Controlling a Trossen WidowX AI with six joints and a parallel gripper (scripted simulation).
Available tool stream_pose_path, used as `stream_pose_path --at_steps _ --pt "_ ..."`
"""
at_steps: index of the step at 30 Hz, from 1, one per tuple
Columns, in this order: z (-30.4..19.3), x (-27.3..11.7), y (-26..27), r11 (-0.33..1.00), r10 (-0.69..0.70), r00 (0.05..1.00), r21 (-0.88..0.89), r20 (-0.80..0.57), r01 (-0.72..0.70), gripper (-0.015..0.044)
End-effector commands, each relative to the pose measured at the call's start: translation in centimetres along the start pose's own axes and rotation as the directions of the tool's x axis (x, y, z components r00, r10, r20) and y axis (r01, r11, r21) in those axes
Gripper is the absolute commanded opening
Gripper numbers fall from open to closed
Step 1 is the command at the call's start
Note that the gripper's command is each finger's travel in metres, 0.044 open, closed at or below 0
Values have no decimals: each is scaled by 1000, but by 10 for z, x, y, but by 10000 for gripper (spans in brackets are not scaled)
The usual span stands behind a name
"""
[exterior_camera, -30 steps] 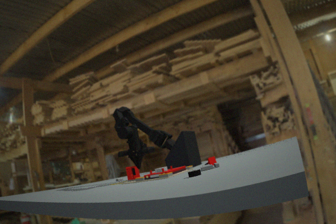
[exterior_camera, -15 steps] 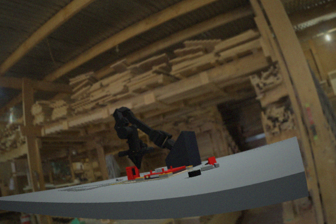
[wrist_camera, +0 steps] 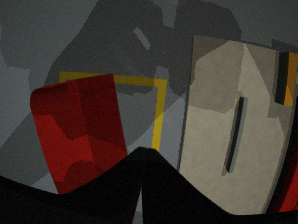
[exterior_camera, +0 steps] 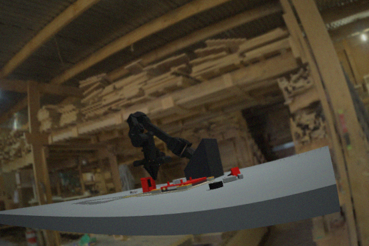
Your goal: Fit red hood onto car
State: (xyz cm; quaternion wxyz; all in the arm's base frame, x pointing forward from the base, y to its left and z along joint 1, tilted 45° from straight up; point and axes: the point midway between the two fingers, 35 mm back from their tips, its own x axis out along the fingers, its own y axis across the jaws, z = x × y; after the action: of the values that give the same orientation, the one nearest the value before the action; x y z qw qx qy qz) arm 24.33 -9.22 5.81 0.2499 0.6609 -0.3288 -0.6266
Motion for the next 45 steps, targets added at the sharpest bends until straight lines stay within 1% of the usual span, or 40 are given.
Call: stream_pose_path --at_steps 1,45 --pt "-1 0 1 1000 1 1000 28 -2 -1 0" --pt "-2 0 3 965 -4 1000 261 -3 4 0"
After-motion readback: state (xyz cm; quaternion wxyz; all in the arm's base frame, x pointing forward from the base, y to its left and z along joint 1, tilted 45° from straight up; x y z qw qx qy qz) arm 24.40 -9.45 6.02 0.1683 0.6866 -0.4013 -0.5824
